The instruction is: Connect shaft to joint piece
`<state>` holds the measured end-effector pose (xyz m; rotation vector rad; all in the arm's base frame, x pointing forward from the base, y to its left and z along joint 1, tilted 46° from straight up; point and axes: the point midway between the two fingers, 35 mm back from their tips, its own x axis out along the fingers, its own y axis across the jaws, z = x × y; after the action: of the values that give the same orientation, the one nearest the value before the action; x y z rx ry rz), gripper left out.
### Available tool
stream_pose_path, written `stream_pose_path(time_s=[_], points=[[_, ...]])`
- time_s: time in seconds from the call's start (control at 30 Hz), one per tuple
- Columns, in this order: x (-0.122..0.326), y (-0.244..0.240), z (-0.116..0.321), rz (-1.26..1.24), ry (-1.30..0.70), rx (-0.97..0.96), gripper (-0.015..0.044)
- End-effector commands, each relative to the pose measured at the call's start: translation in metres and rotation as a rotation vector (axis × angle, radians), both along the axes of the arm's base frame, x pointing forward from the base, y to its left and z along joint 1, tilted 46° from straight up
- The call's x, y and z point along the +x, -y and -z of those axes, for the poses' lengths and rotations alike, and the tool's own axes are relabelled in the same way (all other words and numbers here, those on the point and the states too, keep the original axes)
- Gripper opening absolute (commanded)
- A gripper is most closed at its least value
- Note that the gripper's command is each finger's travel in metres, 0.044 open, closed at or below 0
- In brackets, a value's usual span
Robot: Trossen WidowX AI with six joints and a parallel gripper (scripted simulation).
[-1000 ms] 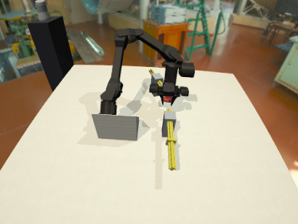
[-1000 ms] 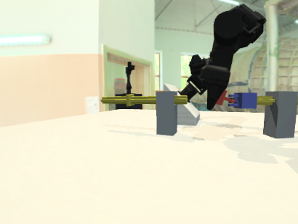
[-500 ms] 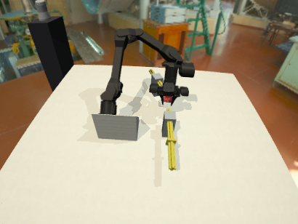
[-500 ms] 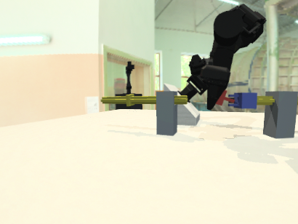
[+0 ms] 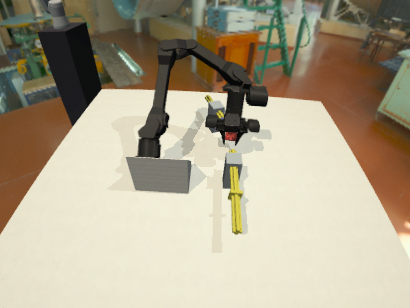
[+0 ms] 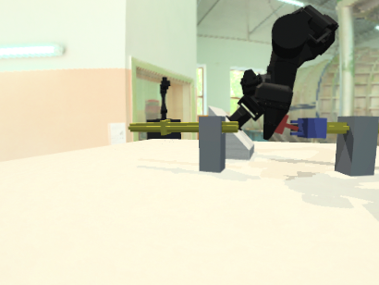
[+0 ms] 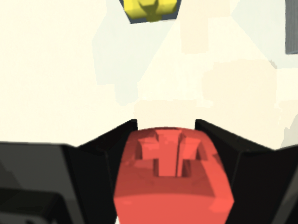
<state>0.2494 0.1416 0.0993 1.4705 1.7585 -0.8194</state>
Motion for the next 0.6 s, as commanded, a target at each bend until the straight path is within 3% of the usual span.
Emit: stream_pose_path(time_s=[0.0, 0.43, 0.57], points=[[-0.0001, -0.0006, -0.0002, 0.003, -0.003, 0.004, 0.0182], [-0.0001, -0.0006, -0.0002, 0.003, -0.003, 0.004, 0.0182], [0.0000, 0.0000, 0.0000, 0.000, 0.000, 0.000, 0.0147]])
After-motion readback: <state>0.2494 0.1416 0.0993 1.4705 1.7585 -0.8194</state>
